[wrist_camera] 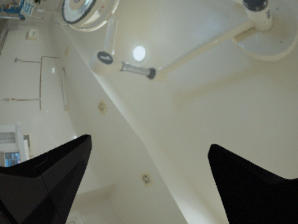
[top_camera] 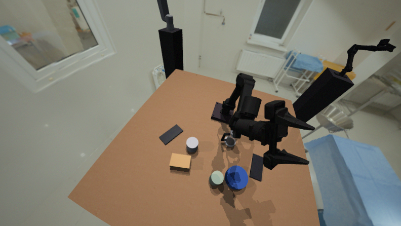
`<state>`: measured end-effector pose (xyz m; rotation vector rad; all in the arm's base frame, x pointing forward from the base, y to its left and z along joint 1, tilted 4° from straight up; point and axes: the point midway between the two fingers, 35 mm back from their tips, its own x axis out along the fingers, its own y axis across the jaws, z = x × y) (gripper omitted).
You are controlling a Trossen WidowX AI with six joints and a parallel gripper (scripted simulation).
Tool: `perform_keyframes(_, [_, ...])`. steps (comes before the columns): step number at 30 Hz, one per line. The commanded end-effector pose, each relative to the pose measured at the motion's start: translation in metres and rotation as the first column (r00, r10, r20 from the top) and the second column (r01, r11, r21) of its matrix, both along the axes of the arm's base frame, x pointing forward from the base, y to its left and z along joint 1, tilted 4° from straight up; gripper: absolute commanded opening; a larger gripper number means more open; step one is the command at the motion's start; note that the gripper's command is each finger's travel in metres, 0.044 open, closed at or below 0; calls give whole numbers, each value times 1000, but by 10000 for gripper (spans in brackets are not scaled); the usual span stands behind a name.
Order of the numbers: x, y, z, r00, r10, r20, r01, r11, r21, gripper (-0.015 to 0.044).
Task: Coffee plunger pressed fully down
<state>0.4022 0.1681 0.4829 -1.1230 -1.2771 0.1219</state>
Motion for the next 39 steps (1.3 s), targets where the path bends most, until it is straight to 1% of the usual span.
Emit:
perform_keyframes(1, [0, -1, 1, 1000, 1, -11, -1, 1000, 0, 426])
perform_keyframes(2, [0, -2, 2, 999, 5, -32, -5, 1000, 1, 440])
perform_keyframes(4, [0, -5, 6, 994, 17, -106, -17, 1000, 7, 440])
perform_keyframes(7, [-3, -15, 12, 959, 44, -281, -37, 999, 32, 440])
perform_keyframes(11, [-11, -27, 9, 895, 37, -445, -17, 999, 47, 440])
perform_keyframes(16, [-35, -43, -4, 702, 103, -705, -11, 991, 134, 440])
perform_keyframes(19, [-55, -59, -17, 561, 126, -818, 31, 985, 173, 440])
perform_keyframes(22, [-80, -76, -36, 404, 152, -902, 93, 974, 205, 440])
perform_keyframes(25, [-110, -83, -58, 234, 212, -949, 163, 954, 253, 440])
perform_keyframes(29, [-156, -91, -89, 22, 288, -957, 266, 921, 283, 440])
perform_keyframes(36, [-227, -98, -139, -235, 402, -885, 425, 862, 278, 440])
perform_keyframes(39, [-248, -100, -154, -297, 437, -849, 473, 840, 267, 440])
